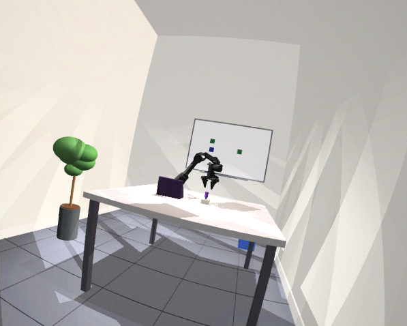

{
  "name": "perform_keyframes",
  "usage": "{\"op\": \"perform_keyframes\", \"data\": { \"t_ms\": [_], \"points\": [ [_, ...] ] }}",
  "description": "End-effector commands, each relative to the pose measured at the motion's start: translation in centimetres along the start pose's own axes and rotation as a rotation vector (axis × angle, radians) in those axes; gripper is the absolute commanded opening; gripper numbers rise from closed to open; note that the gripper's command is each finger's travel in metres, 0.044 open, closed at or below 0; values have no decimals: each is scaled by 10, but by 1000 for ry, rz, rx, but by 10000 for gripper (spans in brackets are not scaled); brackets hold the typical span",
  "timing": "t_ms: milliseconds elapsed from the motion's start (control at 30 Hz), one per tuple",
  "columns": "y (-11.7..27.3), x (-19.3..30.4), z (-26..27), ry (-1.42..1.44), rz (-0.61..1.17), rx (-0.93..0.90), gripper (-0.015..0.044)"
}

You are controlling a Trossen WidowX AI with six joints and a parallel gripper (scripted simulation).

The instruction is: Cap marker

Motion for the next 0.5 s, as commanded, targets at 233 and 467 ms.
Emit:
{"op": "perform_keyframes", "data": {
  "t_ms": [233,467],
  "points": [
    [5,0,3,-508,9,-6,256],
    [2,0,3,-832,8,-6,72]
  ]
}}
Point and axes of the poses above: the point midway between the two fingers, 35 mm back from their tips, its own y axis back along the fingers, its own z axis across the jaws, x = y × z, the point moved 4 cm from there along y, back along the fingers, and after that the axes turned 10 degrees about -y, right-handed, at the moved point
